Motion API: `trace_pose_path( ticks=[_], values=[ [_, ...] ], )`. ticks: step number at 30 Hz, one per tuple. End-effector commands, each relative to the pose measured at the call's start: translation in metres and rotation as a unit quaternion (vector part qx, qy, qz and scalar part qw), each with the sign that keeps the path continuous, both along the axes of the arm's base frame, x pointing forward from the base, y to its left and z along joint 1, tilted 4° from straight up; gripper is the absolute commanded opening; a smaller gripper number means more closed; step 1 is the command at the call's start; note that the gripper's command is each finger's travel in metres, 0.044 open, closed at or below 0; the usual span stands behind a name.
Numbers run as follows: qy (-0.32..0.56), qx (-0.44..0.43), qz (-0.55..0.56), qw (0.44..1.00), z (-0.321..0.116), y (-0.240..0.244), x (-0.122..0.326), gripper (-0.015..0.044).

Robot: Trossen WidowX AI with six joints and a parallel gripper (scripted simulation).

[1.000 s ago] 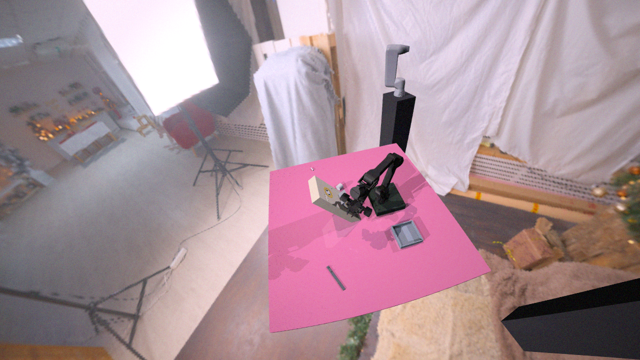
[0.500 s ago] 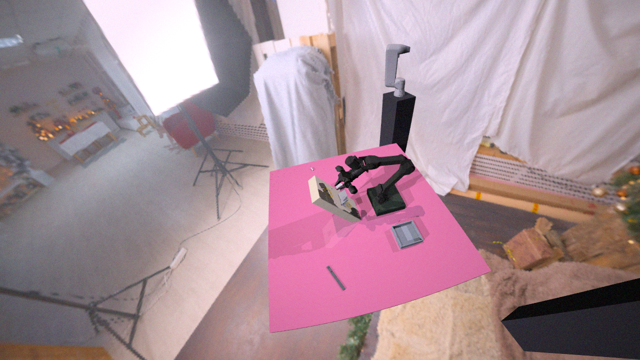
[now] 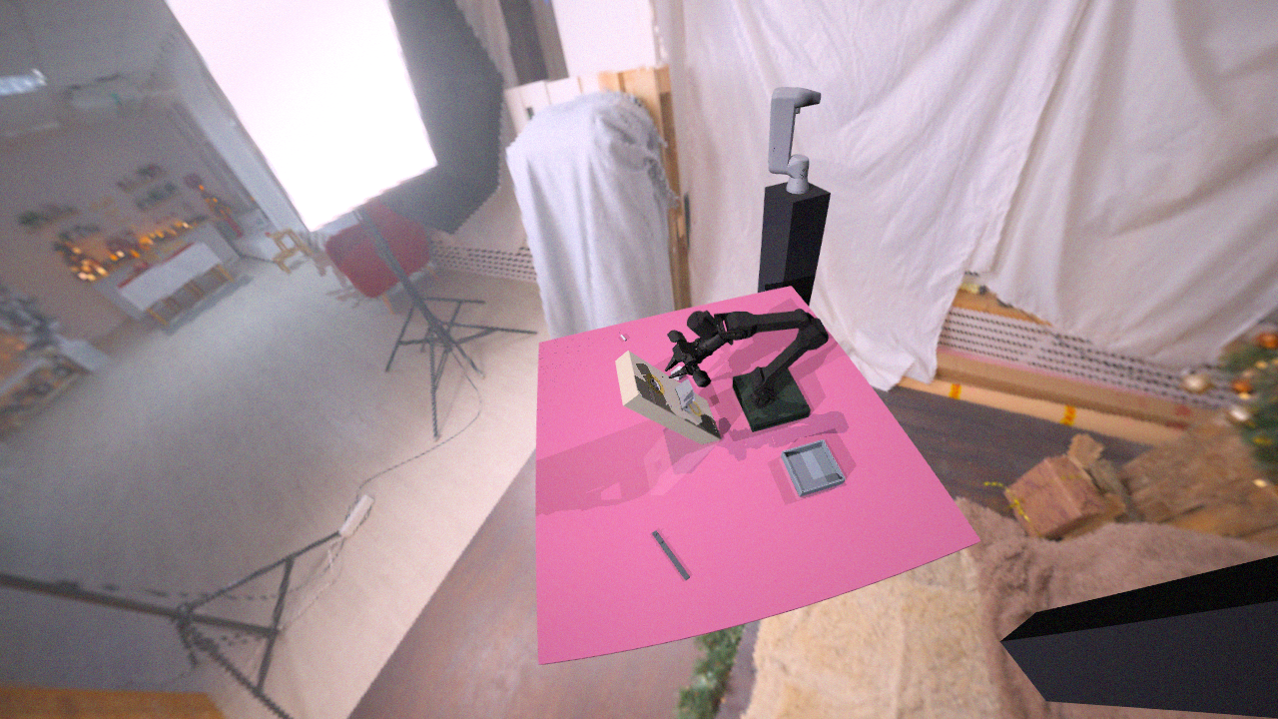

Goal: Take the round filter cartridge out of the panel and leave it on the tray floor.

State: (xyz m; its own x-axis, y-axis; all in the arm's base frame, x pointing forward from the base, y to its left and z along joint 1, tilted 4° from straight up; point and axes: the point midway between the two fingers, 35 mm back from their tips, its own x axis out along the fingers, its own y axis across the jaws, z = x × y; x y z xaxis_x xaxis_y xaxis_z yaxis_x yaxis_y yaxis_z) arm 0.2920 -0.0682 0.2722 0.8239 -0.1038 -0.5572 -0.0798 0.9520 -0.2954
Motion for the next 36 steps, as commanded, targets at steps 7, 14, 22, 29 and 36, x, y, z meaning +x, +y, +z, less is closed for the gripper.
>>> trace_pose_path(
  ticks=[7, 14, 22, 29, 36],
  values=[
    [0.003, 0.000, 0.001, 1.000, -0.011, -0.002, 0.014, 0.0110],
    [0.002, 0.000, 0.001, 1.000, -0.017, -0.003, 0.023, 0.0110],
    [0.002, 0.000, 0.001, 1.000, -0.025, -0.004, 0.033, 0.0110],
    [0.001, 0.000, 0.001, 1.000, -0.028, -0.004, 0.037, 0.0110],
    [0.001, 0.000, 0.001, 1.000, -0.029, -0.004, 0.037, 0.0110]
  ],
)
